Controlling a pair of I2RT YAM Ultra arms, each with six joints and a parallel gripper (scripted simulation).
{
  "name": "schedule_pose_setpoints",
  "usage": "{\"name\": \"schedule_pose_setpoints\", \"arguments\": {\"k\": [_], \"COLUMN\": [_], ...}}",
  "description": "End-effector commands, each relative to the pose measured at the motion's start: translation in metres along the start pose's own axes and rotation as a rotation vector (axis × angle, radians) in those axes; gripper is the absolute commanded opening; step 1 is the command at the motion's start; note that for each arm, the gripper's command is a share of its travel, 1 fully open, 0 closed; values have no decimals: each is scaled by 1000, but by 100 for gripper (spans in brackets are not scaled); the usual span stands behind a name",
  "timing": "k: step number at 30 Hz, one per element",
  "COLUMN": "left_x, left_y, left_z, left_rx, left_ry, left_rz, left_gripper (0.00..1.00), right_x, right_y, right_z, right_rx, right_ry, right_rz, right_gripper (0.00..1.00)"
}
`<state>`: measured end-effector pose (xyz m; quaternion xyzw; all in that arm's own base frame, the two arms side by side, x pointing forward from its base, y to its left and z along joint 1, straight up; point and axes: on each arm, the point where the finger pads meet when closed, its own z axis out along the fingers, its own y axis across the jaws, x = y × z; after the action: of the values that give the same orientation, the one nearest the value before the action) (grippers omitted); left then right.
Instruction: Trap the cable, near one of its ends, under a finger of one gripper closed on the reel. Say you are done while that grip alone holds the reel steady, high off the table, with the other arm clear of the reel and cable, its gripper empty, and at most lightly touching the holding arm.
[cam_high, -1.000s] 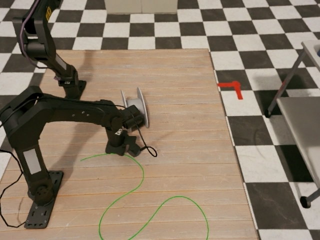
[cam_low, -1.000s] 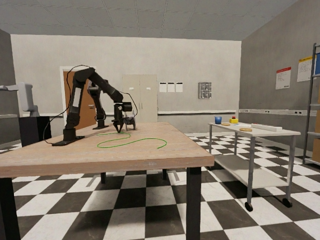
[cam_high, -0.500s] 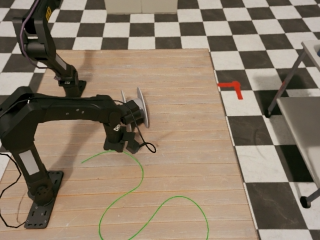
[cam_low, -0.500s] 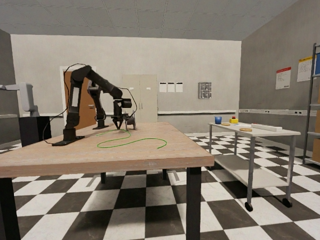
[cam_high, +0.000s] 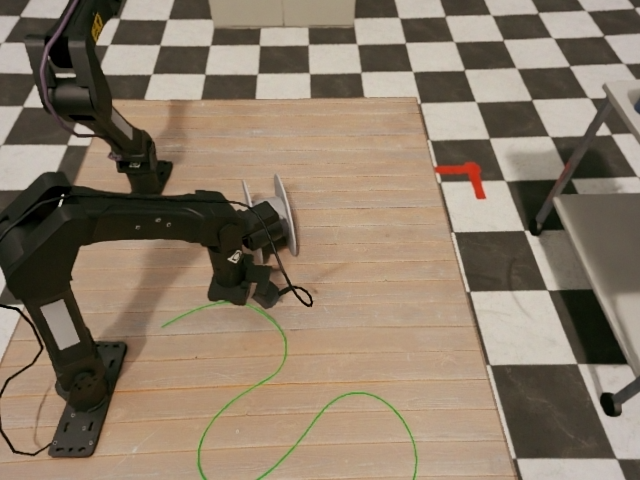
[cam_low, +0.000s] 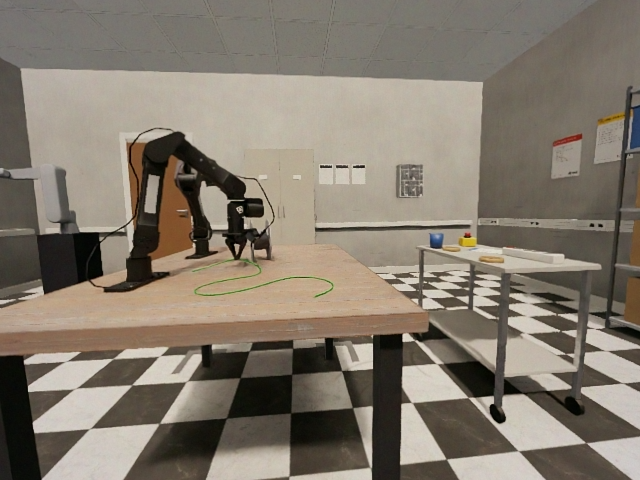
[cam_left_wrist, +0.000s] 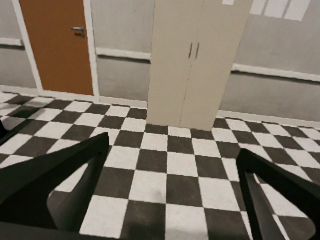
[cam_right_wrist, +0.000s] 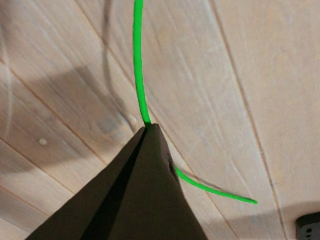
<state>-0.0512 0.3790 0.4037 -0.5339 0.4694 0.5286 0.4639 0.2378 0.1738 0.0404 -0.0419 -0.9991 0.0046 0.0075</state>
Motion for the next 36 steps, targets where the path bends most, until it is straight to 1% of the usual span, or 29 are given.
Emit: {"name": "schedule_pose_setpoints", "arguments": {"k": [1,3,5,21,29,36], "left_x": [4,4,4,4,4,4], "left_y": [-2,-2,-2,-2,-2,-2], "left_z": [0,0,0,0,0,0], "left_rx": [-3,-3,-3,-3,-3,-3], "left_ry": [2,2,2,2,2,2], "left_rz": [-5,-5,-5,-5,-5,-5], "left_gripper": [100,100,100,100,100,100], "right_x": [-12,-16,-12,-5,-8,-4], "right_y": [6,9,6,-2,0,2], "right_z": [-7,-11,-6,4,-7,-15], "right_rx": [-17,-31,-19,2,-26,-42], "right_ry": [-35,-52,-38,-13,-39,-30], "right_rz": [3,3,3,4,25,44], "right_gripper": [0,0,0,0,0,0]}}
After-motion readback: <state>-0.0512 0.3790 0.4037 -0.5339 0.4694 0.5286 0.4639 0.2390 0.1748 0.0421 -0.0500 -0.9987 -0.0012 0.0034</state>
